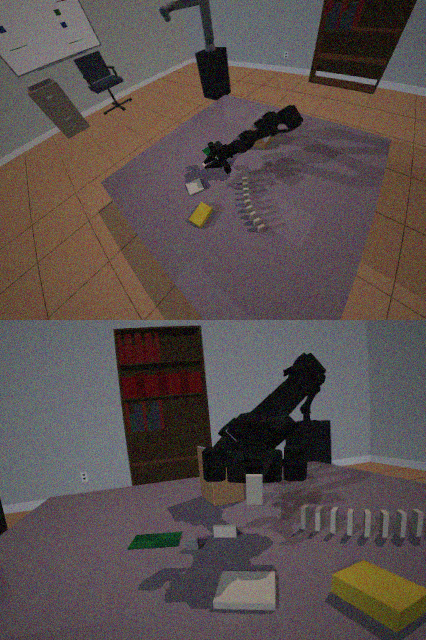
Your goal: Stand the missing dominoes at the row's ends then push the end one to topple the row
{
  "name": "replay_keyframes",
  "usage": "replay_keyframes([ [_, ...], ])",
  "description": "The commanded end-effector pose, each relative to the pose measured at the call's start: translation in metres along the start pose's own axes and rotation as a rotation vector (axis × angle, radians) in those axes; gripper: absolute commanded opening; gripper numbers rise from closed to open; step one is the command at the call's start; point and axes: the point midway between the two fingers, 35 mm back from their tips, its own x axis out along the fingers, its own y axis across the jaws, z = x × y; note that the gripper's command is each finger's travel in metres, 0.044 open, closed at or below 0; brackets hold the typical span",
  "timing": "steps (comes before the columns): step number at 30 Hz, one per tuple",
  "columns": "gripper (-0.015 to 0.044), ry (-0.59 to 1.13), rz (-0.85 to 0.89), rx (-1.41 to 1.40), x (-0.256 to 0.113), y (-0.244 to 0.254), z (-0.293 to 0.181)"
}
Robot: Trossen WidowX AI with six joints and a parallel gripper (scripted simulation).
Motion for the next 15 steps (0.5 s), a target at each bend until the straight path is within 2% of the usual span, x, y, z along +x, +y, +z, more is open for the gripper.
replay_keyframes([
  [1,0.0107,-0.061,0.028,0.044,-0.0150,0.0050,0.0078],
  [15,0.0107,-0.070,0.033,0.051,-0.0175,0.0059,0.0089],
])
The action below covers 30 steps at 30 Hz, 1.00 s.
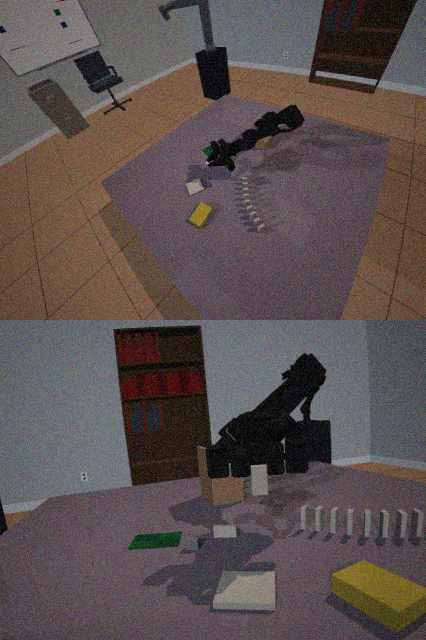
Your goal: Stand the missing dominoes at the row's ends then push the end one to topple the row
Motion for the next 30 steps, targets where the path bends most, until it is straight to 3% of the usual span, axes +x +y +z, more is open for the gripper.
replay_keyframes([
  [1,0.0107,-0.008,-0.001,0.005,0.000,0.000,0.001],
  [9,0.0107,-0.008,-0.004,0.008,0.002,0.001,-0.004],
  [30,0.0107,-0.017,-0.032,0.041,0.018,0.003,-0.093],
])
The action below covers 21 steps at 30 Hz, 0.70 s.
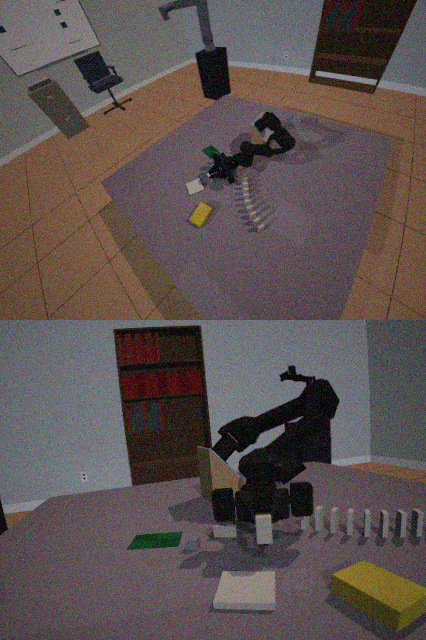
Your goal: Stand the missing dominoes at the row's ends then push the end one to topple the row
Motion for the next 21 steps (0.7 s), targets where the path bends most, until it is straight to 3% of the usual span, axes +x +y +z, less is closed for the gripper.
replay_keyframes([
  [1,0.0107,-0.013,-0.003,0.011,0.001,-0.001,-0.016],
  [16,0.0107,-0.017,-0.005,0.015,0.000,-0.003,-0.032],
  [21,0.0238,-0.017,-0.005,0.015,0.000,-0.003,-0.032],
])
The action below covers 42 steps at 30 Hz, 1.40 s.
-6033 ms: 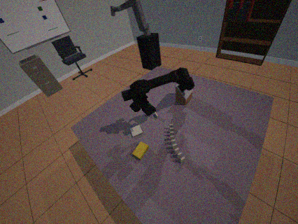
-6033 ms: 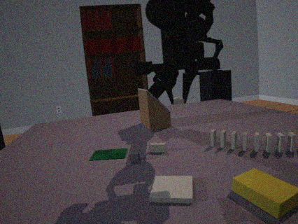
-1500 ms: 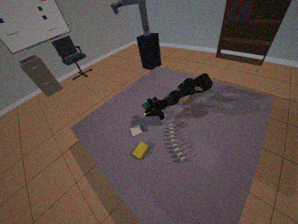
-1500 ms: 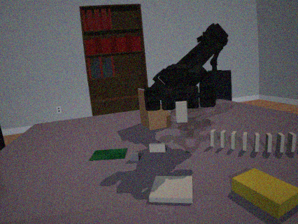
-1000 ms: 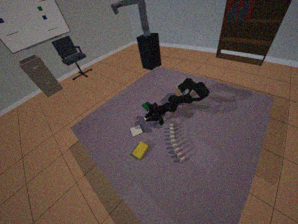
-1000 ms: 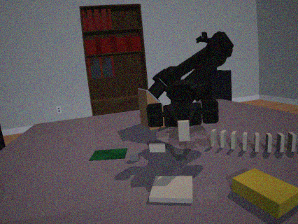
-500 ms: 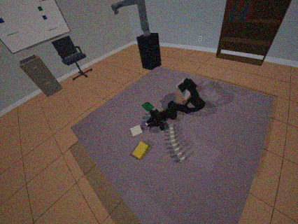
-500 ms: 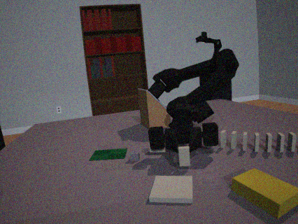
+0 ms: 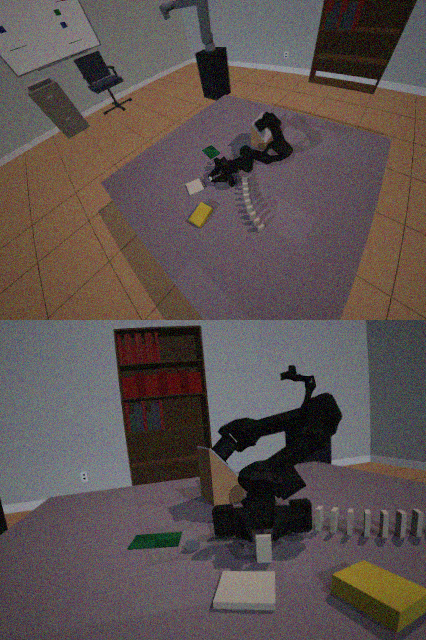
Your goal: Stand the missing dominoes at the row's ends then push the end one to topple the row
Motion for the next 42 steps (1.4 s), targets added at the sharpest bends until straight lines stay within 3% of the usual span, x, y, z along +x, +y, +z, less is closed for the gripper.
replay_keyframes([
  [1,0.0265,-0.008,0.000,0.006,0.000,0.000,0.001],
  [8,0.0440,-0.008,0.000,0.006,0.000,0.000,0.001],
  [11,0.0440,-0.007,0.000,0.006,0.000,0.000,0.003],
  [16,0.0440,-0.002,0.001,-0.001,-0.003,0.002,0.048],
  [23,0.0440,0.028,-0.014,-0.027,0.006,0.000,0.048],
  [31,0.0440,0.313,-0.136,-0.211,0.076,-0.015,0.058],
  [35,0.0440,0.435,-0.176,-0.273,0.087,-0.027,0.055],
  [42,0.0440,0.880,-0.213,-0.342,0.088,-0.045,0.050],
])
